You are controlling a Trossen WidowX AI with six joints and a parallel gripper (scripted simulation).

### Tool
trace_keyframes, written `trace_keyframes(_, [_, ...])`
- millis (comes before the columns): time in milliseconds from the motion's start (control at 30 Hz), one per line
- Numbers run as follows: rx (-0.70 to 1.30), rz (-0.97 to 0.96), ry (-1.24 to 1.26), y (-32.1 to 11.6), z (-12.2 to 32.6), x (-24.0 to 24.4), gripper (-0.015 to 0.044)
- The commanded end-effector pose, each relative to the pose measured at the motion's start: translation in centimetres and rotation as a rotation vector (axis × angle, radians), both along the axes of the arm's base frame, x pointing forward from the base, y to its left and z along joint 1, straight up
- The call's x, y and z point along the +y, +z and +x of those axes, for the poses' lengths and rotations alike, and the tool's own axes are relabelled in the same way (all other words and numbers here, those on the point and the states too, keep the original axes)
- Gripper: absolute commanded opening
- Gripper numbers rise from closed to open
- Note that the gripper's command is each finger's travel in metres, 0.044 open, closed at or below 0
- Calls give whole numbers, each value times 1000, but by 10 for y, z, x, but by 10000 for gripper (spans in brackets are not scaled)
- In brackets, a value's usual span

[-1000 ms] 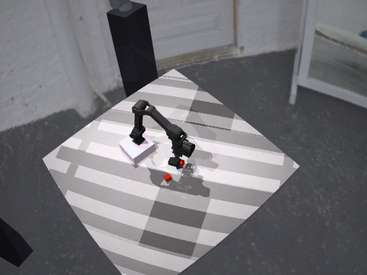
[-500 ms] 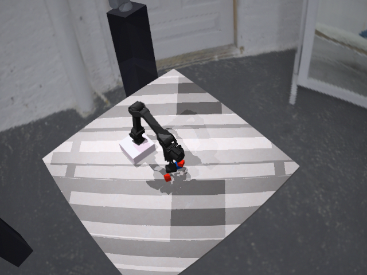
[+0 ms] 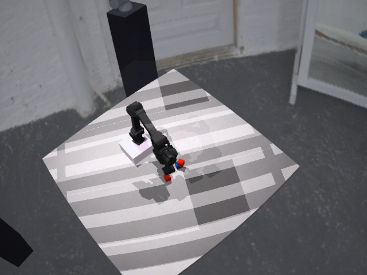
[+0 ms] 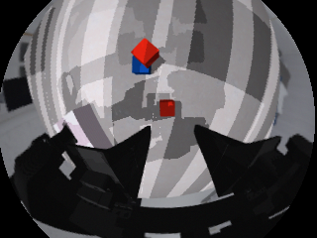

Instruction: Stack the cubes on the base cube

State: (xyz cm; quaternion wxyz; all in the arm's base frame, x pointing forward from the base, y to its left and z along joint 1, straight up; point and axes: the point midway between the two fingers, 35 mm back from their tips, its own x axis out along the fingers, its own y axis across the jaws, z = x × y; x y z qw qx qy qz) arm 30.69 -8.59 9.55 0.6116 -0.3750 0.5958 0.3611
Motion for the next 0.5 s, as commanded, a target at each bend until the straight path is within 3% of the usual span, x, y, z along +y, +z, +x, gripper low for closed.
trace_keyframes(0, [1,-3,12,-23,2,-2,265])
trace_keyframes(133, [1,-3,12,-57,1,-2,265])
trace_keyframes(467, [1,-3,12,-74,1,-2,265])
